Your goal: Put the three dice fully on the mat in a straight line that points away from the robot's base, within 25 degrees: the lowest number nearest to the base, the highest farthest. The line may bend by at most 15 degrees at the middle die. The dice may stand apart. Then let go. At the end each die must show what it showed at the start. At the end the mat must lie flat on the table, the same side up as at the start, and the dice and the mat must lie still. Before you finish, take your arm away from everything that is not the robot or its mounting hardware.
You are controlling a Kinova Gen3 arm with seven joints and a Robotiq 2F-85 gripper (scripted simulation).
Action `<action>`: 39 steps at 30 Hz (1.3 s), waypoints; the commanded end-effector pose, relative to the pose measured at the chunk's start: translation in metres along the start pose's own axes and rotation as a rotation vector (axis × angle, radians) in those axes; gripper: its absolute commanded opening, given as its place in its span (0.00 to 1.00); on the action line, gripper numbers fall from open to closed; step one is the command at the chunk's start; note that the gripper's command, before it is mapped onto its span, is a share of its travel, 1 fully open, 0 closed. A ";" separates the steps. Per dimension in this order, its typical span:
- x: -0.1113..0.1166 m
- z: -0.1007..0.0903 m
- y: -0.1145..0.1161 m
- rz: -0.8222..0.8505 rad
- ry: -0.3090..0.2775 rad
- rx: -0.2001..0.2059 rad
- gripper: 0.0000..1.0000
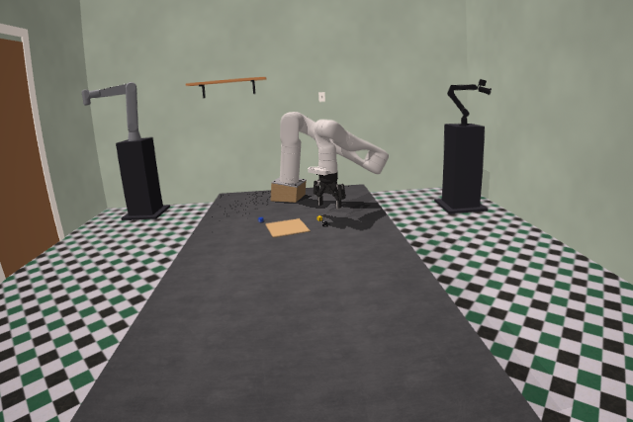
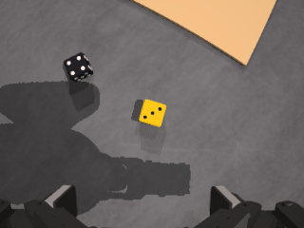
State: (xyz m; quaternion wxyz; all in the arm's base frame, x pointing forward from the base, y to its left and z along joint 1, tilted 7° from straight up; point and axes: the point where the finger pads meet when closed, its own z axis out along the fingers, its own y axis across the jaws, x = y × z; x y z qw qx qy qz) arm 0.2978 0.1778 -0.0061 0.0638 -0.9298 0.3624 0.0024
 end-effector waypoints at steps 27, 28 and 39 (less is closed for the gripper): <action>0.034 0.000 -0.056 0.000 0.000 0.001 1.00; 0.034 0.000 -0.056 0.000 0.000 0.001 1.00; 0.034 0.000 -0.056 0.000 0.000 0.001 1.00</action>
